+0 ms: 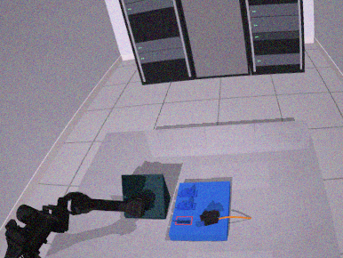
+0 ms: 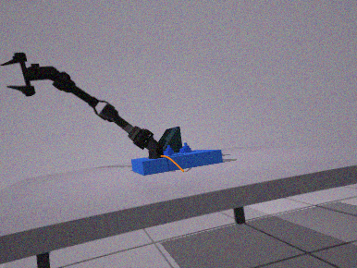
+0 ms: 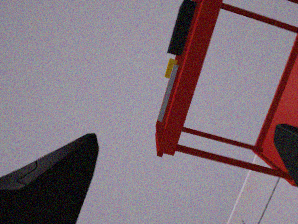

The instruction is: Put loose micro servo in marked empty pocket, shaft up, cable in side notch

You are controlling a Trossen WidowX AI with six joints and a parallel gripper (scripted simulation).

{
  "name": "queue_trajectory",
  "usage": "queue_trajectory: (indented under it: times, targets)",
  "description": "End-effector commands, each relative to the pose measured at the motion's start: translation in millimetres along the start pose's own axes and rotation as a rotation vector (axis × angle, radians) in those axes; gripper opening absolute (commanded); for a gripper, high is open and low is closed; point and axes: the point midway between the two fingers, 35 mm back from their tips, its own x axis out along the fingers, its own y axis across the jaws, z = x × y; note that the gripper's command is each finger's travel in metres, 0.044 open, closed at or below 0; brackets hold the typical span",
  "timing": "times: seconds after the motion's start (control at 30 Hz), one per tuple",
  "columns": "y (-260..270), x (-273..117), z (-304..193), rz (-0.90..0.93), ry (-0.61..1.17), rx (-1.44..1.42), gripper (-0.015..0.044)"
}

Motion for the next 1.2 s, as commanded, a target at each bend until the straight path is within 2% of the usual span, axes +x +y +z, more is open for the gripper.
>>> queue_trajectory:
  times: [0.0,0.43,1.17]
  targets:
    - [8.1,-0.3,-22.5,0.034,0.043,-0.023,0.0440]
    - [23.4,-7.0,-88.1,0.097,0.191,-0.081,0.0440]
    - [40.3,-24.2,-158.3,0.180,0.334,-0.172,0.0440]
